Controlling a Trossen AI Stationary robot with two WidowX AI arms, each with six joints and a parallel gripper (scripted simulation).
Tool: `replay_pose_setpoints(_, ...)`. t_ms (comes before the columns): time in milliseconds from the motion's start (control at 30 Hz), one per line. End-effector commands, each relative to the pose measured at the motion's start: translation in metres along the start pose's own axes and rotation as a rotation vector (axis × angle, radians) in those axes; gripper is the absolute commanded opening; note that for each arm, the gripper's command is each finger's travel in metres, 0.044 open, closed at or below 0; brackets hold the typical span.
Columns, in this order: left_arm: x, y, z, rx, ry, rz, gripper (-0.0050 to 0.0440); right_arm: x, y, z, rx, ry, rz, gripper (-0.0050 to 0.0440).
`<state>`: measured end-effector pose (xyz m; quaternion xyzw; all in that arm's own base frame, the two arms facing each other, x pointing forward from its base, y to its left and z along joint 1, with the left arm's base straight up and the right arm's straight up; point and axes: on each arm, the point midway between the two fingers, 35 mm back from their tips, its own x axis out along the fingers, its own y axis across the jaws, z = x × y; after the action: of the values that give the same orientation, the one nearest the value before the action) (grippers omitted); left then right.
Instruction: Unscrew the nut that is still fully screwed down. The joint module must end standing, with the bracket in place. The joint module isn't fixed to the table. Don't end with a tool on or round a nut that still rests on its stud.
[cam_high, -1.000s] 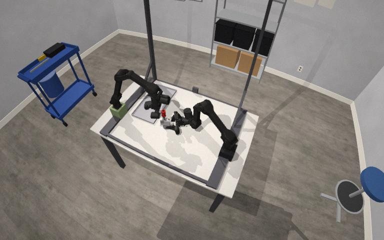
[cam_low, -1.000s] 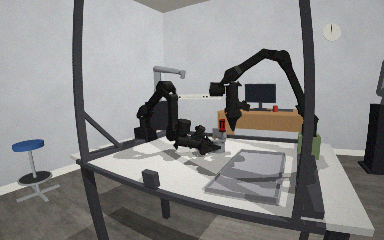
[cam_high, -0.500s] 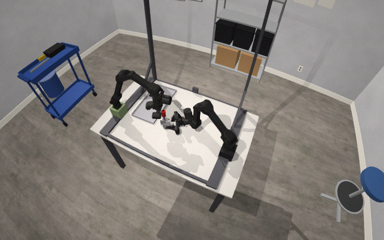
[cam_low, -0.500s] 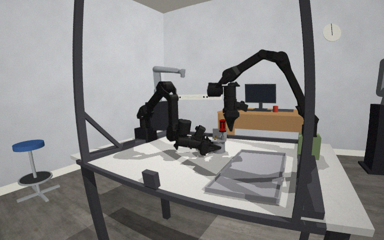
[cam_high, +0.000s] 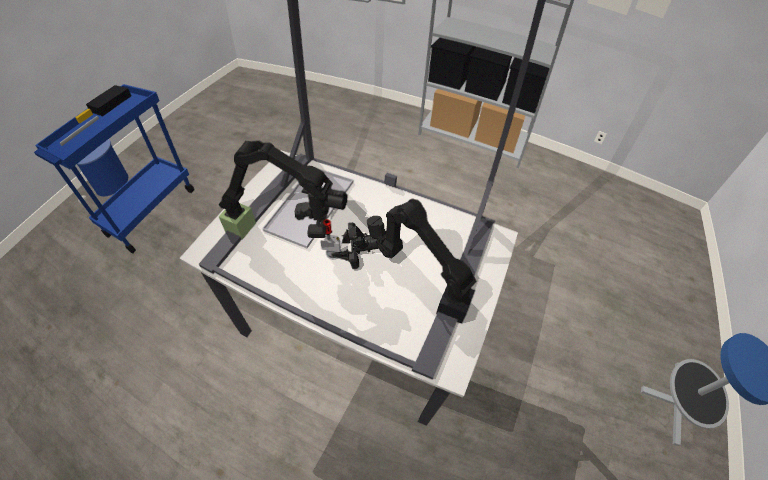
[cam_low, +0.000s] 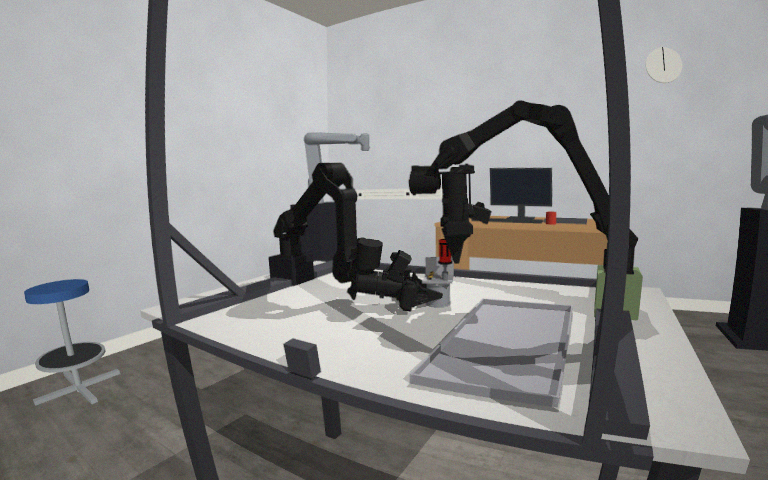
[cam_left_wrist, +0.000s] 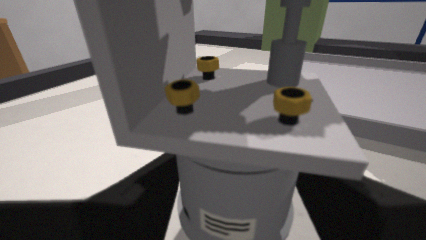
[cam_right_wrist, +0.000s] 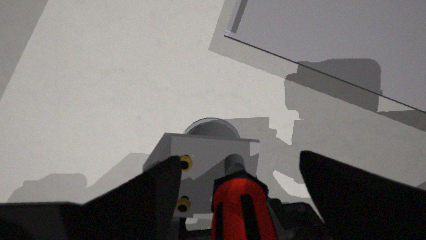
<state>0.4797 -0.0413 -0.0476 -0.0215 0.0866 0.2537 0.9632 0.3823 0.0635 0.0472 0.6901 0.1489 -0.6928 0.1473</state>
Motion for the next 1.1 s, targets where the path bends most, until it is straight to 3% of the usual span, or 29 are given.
replay_pose_setpoints(0,0.003,-0.004,0.016,-0.026,-0.027,-0.002,0.0245,-0.012,0.001,-0.006,0.002,0.035,0.011,0.0300)
replay_pose_setpoints(1067,0.003,-0.004,0.016,-0.026,-0.027,-0.002,0.0245,-0.013,0.001,-0.030,0.002,0.036,0.011,0.0300)
